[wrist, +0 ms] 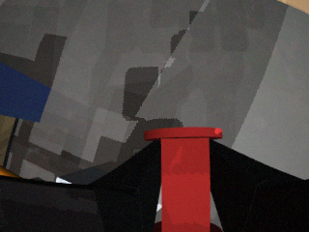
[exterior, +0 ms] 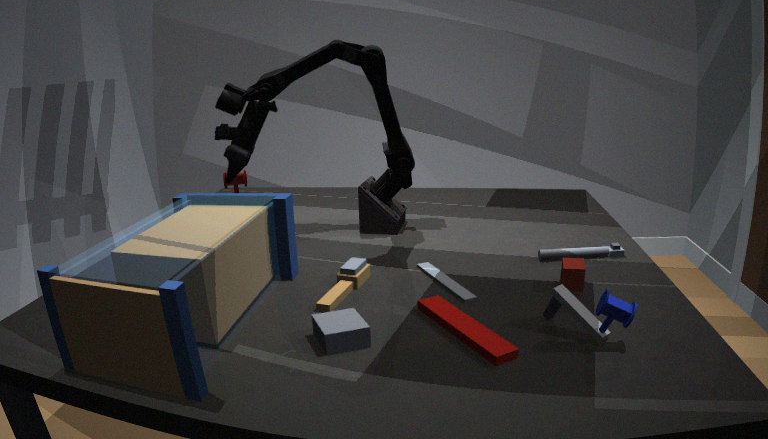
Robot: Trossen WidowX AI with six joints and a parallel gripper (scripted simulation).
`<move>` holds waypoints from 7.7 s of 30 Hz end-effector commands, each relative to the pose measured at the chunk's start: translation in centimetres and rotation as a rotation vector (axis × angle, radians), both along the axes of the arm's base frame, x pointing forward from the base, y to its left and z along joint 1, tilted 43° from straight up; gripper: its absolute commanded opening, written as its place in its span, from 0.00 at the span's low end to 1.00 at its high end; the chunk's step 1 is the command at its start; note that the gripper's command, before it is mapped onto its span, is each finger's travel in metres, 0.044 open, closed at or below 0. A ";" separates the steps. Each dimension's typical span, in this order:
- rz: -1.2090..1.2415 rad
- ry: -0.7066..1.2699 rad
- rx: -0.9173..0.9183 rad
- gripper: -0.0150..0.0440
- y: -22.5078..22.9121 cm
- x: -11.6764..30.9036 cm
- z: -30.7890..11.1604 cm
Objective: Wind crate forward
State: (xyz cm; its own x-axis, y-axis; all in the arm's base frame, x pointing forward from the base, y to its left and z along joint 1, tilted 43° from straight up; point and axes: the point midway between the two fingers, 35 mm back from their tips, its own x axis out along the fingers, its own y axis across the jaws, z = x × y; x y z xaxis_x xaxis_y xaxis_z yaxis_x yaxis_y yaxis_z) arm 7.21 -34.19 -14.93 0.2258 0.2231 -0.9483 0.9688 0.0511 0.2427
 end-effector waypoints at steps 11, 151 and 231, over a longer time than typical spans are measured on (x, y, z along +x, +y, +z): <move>0.012 -0.021 0.016 0.25 -0.2 2.4 -1.0; 0.012 -0.028 0.017 0.25 -1.0 10.6 0.1; 0.012 -0.028 0.017 0.25 -0.9 10.9 0.3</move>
